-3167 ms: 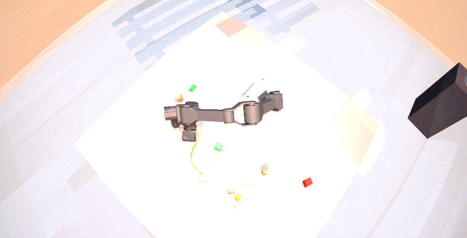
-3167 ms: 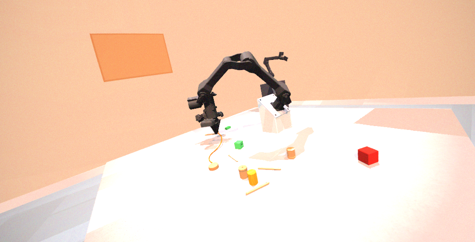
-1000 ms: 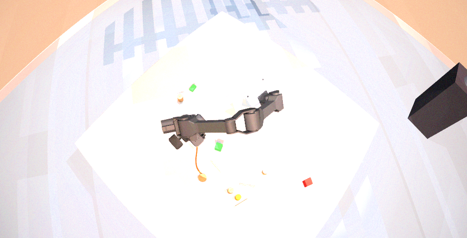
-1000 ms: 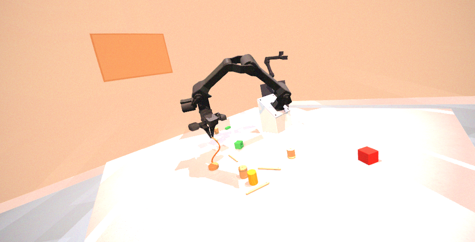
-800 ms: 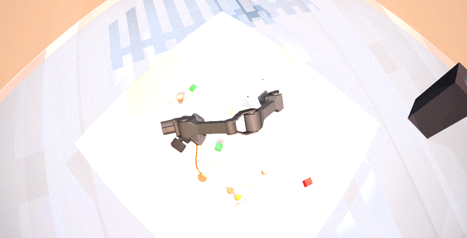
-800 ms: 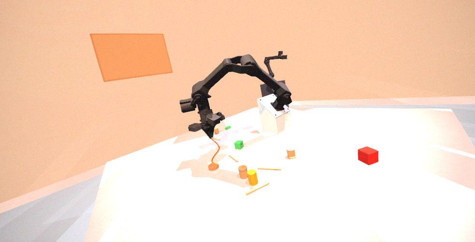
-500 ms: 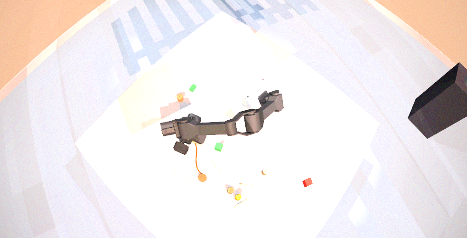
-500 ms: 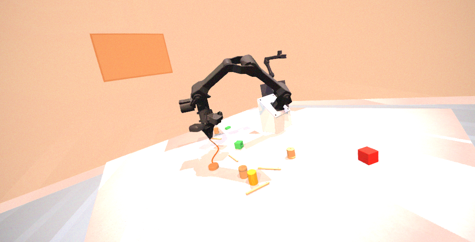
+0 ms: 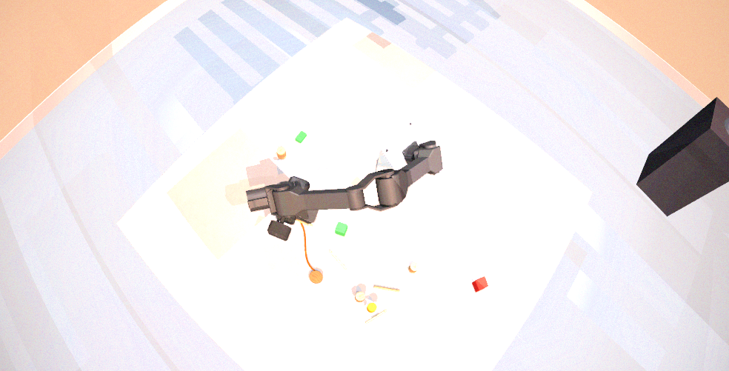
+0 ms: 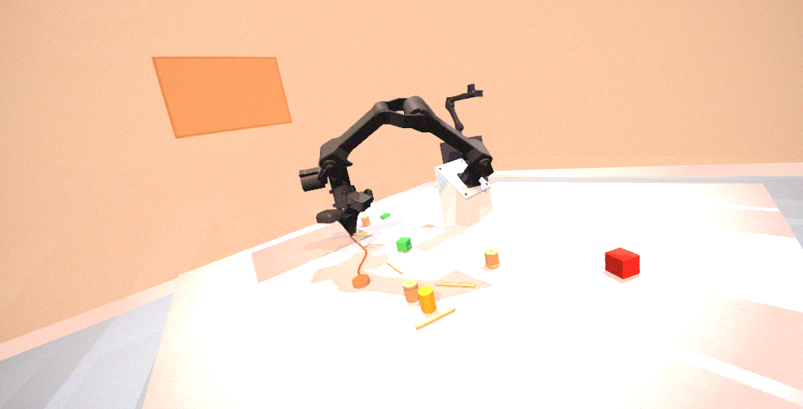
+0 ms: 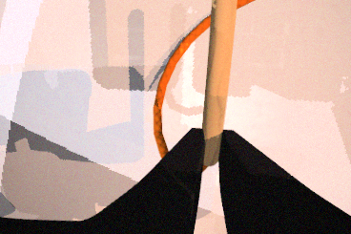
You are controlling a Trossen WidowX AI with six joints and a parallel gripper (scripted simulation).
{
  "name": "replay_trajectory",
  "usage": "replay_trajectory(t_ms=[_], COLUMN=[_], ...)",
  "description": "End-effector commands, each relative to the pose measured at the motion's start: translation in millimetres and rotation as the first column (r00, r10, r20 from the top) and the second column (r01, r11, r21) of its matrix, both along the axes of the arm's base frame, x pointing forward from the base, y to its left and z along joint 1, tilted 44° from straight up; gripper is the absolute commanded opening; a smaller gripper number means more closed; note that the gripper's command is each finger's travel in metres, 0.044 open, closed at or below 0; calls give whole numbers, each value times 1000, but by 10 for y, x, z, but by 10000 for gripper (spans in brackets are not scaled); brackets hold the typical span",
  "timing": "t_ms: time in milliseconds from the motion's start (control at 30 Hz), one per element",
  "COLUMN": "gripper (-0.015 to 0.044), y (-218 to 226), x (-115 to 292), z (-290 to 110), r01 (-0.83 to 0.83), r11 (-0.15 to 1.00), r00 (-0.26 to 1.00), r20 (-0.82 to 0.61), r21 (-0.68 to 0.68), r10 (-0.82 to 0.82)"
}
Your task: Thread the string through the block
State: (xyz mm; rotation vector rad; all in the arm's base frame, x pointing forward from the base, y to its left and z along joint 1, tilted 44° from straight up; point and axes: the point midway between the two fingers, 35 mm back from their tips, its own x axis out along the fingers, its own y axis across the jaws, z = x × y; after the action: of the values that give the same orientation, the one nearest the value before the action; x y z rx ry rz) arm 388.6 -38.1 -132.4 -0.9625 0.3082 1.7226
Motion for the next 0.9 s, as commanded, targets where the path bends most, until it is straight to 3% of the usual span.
replay_trajectory(t_ms=[0,867], gripper=[0,0], y=[-54,-267], x=[52,206], z=[-20,-225], r01=[0,1], r11=[1000,1000], r00=[1000,1000], r20=[9,11], r21=[-3,-7], r10=[0,-1])
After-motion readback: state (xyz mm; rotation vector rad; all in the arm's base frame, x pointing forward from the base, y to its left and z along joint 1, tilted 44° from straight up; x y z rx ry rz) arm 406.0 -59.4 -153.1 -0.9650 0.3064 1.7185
